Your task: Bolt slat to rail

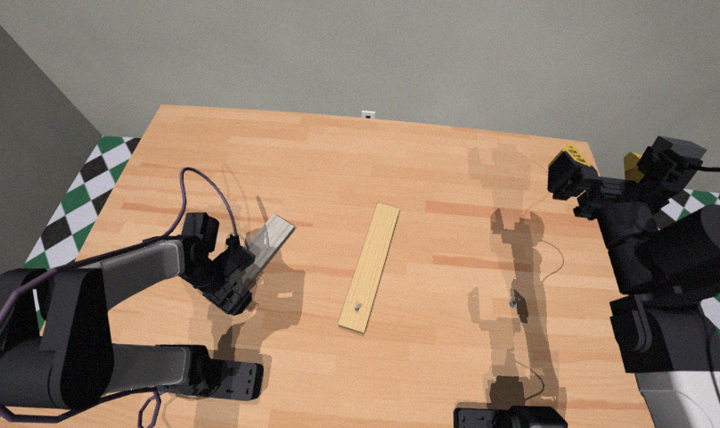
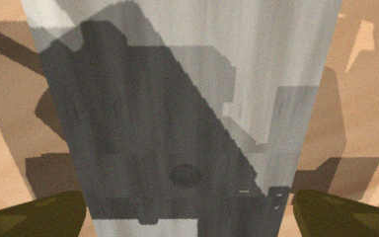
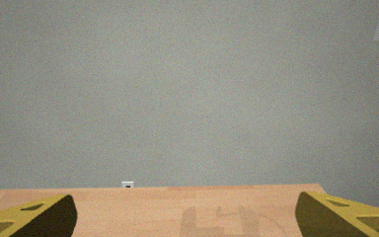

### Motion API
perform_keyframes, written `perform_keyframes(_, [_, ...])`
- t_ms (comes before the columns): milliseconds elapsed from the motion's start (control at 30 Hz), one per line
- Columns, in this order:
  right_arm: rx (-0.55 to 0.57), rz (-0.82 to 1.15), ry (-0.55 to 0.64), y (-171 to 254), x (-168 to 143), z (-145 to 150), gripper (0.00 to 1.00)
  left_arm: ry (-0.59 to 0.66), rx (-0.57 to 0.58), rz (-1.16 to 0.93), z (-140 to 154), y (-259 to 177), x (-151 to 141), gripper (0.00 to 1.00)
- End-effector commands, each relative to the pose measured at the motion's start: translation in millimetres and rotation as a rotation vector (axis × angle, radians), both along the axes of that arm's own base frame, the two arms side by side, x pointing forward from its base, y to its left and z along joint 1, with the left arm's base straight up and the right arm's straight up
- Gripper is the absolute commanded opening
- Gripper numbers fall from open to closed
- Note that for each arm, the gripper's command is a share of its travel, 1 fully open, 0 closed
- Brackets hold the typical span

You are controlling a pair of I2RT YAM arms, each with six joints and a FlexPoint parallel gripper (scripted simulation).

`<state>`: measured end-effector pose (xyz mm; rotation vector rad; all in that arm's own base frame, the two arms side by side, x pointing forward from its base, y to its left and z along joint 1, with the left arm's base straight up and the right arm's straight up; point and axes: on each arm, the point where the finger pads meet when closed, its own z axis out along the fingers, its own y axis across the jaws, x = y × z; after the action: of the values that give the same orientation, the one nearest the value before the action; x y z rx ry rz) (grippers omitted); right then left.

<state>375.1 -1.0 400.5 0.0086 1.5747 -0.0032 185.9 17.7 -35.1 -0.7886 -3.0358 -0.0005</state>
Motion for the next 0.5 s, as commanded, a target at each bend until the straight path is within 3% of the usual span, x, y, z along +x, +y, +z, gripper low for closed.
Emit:
perform_keyframes(0, [-0.004, 0.007, -0.015, 1.0, -0.6, 5.9, 1.0, -0.01, -0.001, 0.002, 0.4, 0.8, 1.4, 1.0])
perform_keyframes(333, [-0.004, 0.007, -0.015, 1.0, -0.6, 5.9, 1.0, -0.01, -0.001, 0.002, 0.4, 0.8, 1.4, 1.0])
perform_keyframes(367, [-0.004, 0.007, -0.015, 1.0, -0.6, 5.9, 1.0, -0.011, -0.001, 0.002, 0.8, 0.8, 1.9, 0.89])
perform_keyframes(467, [-0.004, 0.007, -0.015, 1.0, -0.6, 5.9, 1.0, -0.013, 0.0, 0.001, 2.0, 0.5, 3.3, 0.85])
